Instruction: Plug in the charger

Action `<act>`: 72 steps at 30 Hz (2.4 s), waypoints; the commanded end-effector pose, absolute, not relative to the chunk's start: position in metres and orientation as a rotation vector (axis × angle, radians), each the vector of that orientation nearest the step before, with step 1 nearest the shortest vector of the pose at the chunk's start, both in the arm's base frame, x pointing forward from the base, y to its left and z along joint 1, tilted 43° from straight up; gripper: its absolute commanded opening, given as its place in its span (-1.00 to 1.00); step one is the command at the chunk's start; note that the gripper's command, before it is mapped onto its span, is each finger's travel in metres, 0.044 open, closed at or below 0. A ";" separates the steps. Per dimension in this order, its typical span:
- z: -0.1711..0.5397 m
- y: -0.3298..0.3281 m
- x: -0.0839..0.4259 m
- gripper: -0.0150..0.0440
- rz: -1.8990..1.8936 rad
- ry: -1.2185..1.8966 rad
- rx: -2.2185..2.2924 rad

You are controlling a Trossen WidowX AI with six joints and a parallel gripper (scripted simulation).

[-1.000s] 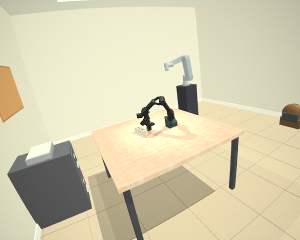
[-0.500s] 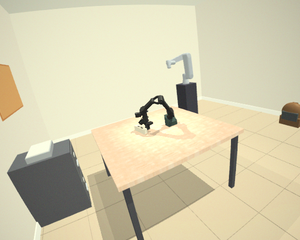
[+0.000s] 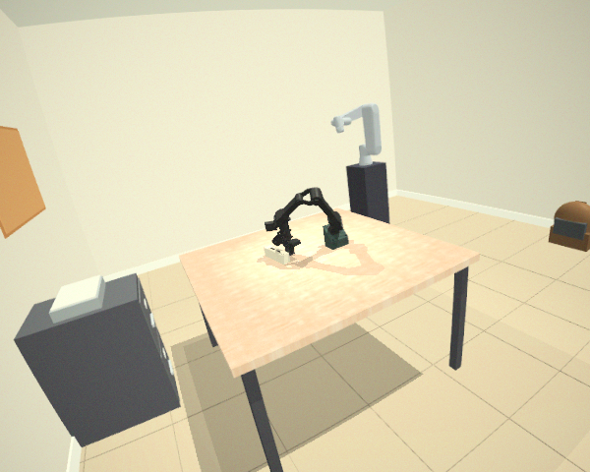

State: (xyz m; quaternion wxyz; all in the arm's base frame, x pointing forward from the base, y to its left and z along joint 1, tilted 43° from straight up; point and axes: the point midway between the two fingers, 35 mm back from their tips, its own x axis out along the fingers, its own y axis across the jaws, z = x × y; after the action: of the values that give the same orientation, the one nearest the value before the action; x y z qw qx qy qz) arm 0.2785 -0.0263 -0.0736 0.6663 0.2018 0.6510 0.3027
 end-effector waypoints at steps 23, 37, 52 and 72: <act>-0.072 -0.026 0.286 -0.49 0.685 1.467 0.458; -0.072 -0.025 0.289 -0.49 0.685 1.467 0.458; -0.071 -0.025 0.294 -0.49 0.685 1.467 0.458; -0.070 -0.024 0.301 -0.49 0.685 1.466 0.458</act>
State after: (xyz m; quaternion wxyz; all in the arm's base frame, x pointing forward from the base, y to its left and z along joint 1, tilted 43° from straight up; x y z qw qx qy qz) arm 0.2967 -0.0250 -0.0712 0.6643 0.2020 0.6527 0.3031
